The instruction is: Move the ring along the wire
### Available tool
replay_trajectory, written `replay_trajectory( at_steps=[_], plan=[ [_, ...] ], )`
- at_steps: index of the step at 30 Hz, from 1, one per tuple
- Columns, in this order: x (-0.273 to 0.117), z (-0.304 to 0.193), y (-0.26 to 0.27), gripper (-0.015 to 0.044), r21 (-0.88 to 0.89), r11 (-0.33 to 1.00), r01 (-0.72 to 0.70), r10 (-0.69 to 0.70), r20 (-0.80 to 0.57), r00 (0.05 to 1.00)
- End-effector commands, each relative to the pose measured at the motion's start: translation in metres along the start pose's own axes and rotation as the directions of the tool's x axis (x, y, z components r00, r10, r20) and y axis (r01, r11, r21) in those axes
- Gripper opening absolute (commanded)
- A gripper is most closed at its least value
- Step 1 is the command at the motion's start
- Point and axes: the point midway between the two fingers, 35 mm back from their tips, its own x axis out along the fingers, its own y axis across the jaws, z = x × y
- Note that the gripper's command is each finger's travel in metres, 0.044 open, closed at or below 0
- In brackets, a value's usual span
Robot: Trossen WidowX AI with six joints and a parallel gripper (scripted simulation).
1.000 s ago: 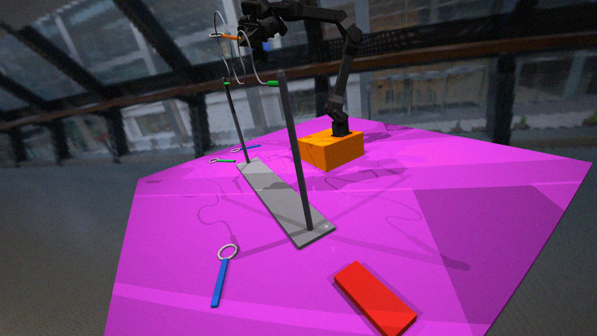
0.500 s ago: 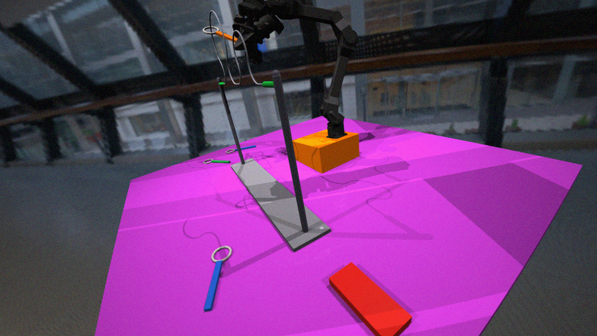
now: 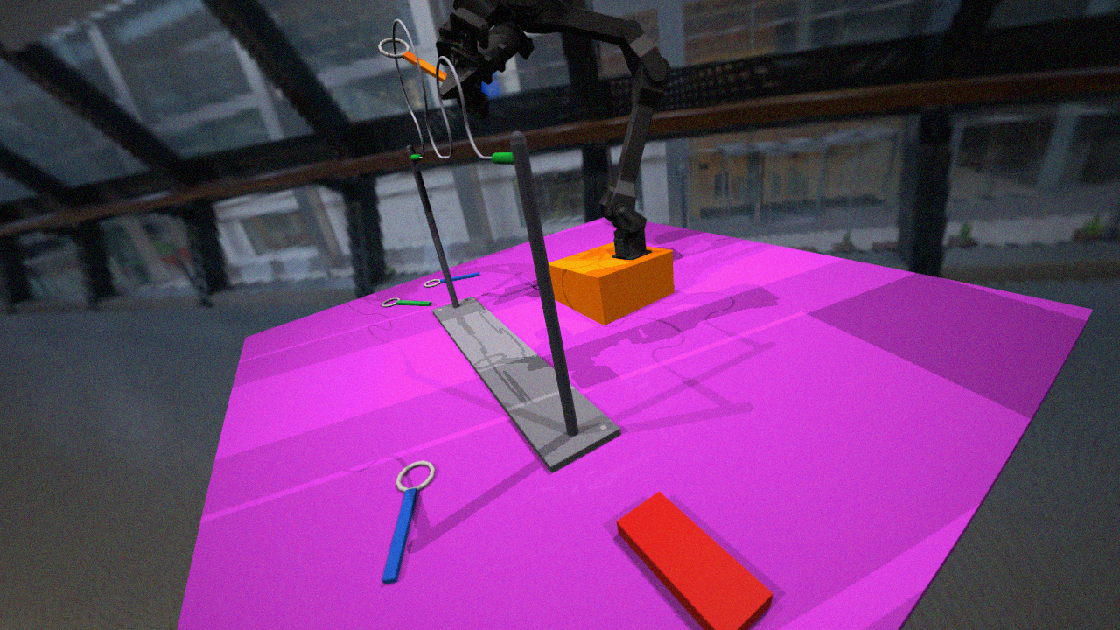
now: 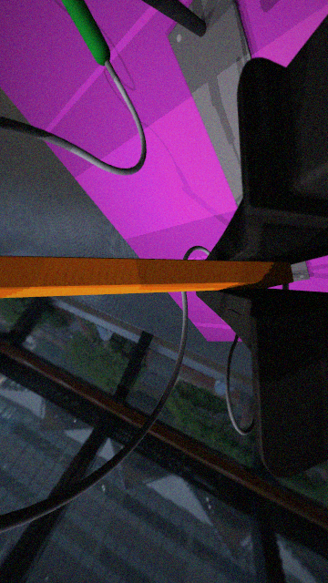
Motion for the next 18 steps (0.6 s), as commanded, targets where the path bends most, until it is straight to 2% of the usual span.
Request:
replay_trajectory(
  at_steps=[1, 18],
  plan=[
    [0.0001, 0.0003, -0.0013, -0.0150, -0.044, 0.999, 0.025, -0.025, 0.007, 1.000],
    [0.0005, 0.0012, -0.0086, -0.0150, -0.221, 0.966, 0.135, -0.128, 0.046, 0.991]
  ],
)
